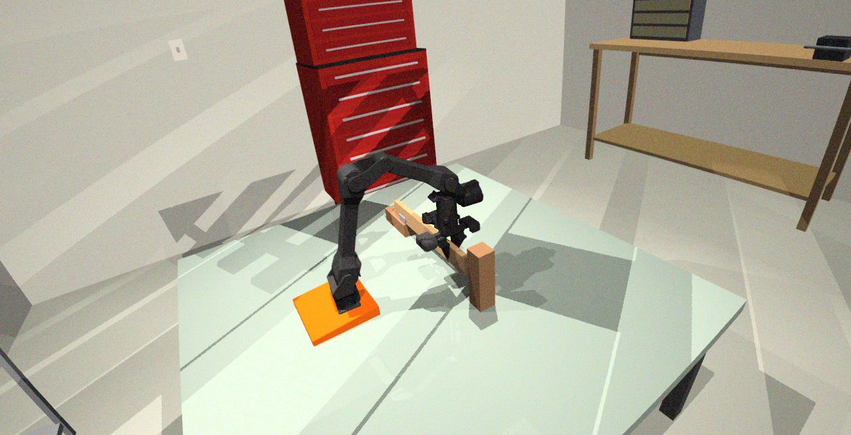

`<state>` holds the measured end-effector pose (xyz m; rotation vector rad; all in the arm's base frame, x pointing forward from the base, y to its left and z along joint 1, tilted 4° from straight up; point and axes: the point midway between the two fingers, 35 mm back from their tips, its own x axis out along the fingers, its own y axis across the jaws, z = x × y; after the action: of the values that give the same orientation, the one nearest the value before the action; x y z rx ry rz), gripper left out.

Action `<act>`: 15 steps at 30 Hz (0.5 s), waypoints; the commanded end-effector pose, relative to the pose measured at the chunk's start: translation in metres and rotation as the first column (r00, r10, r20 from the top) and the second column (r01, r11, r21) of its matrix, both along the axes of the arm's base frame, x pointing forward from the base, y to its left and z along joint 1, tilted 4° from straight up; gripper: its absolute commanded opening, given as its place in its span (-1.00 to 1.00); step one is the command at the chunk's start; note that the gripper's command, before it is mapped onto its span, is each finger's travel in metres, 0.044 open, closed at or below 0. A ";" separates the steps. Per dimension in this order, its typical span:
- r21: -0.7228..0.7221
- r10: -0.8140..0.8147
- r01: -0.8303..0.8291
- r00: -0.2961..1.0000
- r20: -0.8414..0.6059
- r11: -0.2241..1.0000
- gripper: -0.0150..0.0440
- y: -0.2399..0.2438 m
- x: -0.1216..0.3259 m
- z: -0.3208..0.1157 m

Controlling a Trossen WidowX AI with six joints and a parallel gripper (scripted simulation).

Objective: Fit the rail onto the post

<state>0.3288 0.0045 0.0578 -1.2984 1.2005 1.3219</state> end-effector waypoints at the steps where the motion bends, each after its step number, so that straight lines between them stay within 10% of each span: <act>1: 0.002 0.000 0.000 1.000 0.003 1.000 -0.49 0.000 0.000 -0.001; 15: 0.002 0.000 0.000 1.000 0.003 1.000 -0.49 0.000 -0.001 0.004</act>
<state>0.3276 0.0044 0.0588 -1.2983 1.2017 1.3225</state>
